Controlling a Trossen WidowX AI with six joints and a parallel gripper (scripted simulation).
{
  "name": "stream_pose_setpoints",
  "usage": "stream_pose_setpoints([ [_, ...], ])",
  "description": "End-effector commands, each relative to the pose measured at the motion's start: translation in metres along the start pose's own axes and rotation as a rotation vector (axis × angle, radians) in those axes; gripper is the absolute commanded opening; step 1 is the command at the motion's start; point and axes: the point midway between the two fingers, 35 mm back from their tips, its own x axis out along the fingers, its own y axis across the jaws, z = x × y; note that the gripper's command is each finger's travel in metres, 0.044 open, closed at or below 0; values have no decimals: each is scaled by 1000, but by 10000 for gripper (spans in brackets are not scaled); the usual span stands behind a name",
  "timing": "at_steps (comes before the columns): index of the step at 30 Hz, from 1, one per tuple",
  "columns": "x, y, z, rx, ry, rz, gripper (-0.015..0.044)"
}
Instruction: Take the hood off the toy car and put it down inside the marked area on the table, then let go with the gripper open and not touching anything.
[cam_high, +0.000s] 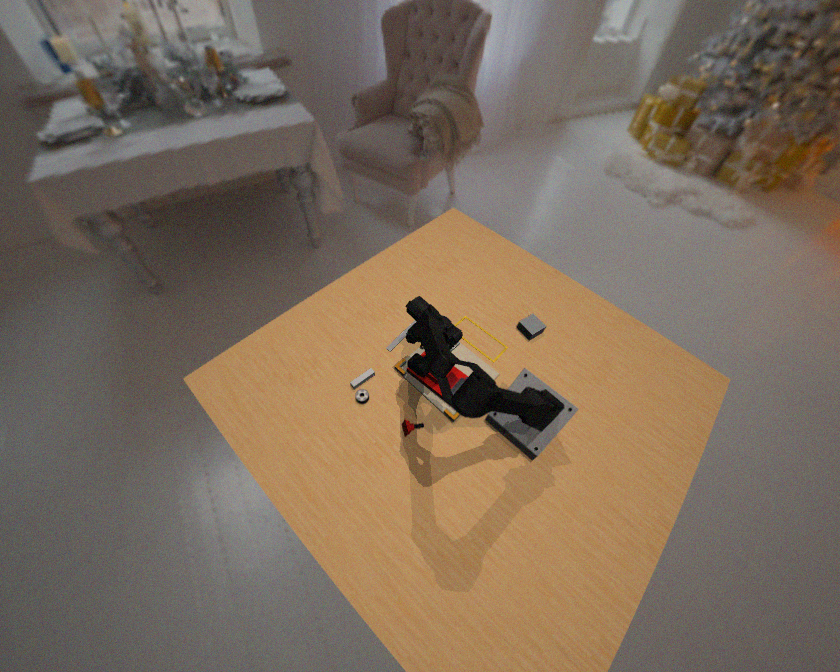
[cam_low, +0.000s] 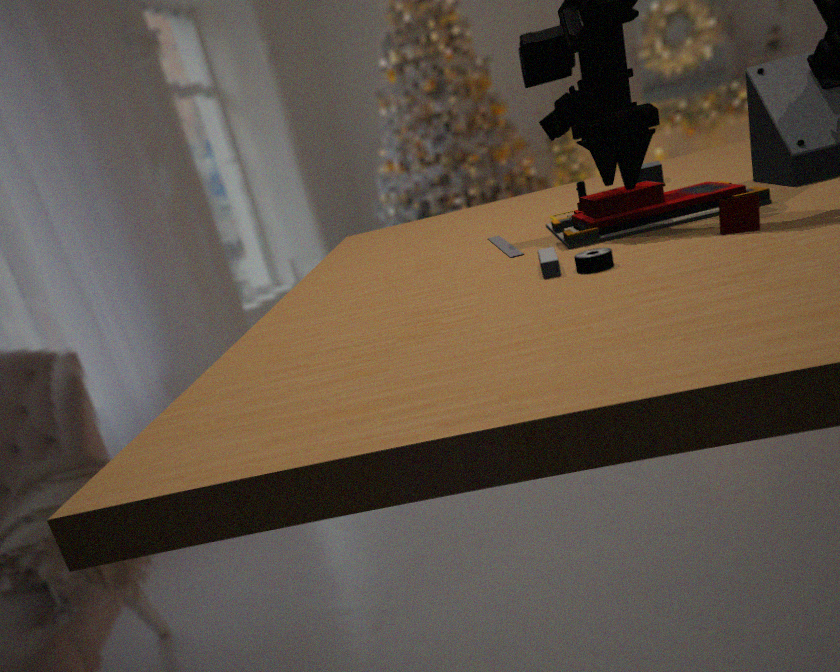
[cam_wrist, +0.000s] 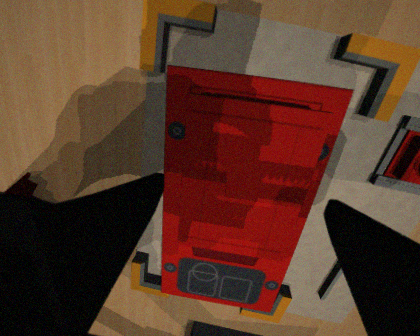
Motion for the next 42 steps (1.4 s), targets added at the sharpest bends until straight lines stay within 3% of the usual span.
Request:
stream_pose_setpoints([
  [1, 2, 0, -1, 7, 2, 5, 440],
  [39, 21, 1, -1, 7, 2, 6, 440],
  [42, 18, 0, 0, 1, 0, 1, 361],
])
